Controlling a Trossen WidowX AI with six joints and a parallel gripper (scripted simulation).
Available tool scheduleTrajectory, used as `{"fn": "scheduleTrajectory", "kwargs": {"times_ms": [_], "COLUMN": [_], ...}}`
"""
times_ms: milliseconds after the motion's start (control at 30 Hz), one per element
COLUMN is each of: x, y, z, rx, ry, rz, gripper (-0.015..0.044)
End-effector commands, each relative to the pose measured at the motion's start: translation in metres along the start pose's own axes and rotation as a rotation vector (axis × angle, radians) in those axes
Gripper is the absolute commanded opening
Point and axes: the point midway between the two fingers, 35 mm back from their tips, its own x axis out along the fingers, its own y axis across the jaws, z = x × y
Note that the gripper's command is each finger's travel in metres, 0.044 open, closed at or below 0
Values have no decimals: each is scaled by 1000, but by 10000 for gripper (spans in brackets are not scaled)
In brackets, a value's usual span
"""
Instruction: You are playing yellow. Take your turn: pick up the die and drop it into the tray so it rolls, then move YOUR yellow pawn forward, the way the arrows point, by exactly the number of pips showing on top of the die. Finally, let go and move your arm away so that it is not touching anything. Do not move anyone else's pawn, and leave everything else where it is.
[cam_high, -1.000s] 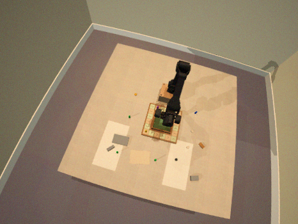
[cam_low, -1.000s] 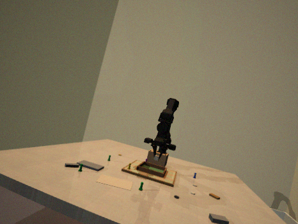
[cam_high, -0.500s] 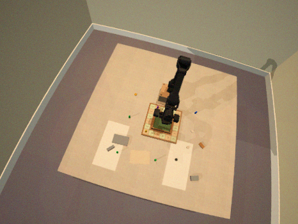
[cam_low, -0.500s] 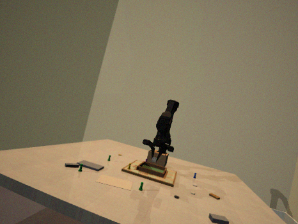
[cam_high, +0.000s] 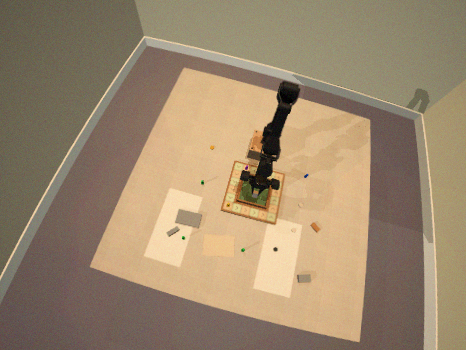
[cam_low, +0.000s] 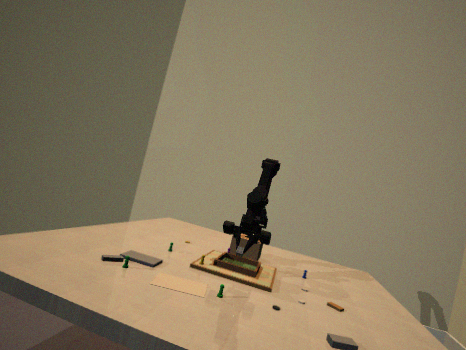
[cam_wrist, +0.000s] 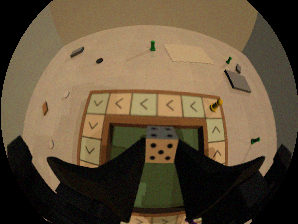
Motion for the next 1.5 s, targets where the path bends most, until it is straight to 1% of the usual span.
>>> {"fn": "scheduleTrajectory", "kwargs": {"times_ms": [0,233,600,1300,1467], "x": [-5,-4,-57,-56,-56], "y": [0,0,-1,-2,-2], "z": [-2,-1,-10,-10,-10], "rx": [0,0,0,3,3], "ry": [-185,-185,-182,-180,-180], "rz": [1,1,1,-3,-3], "gripper": [0,0,0,0,131]}}
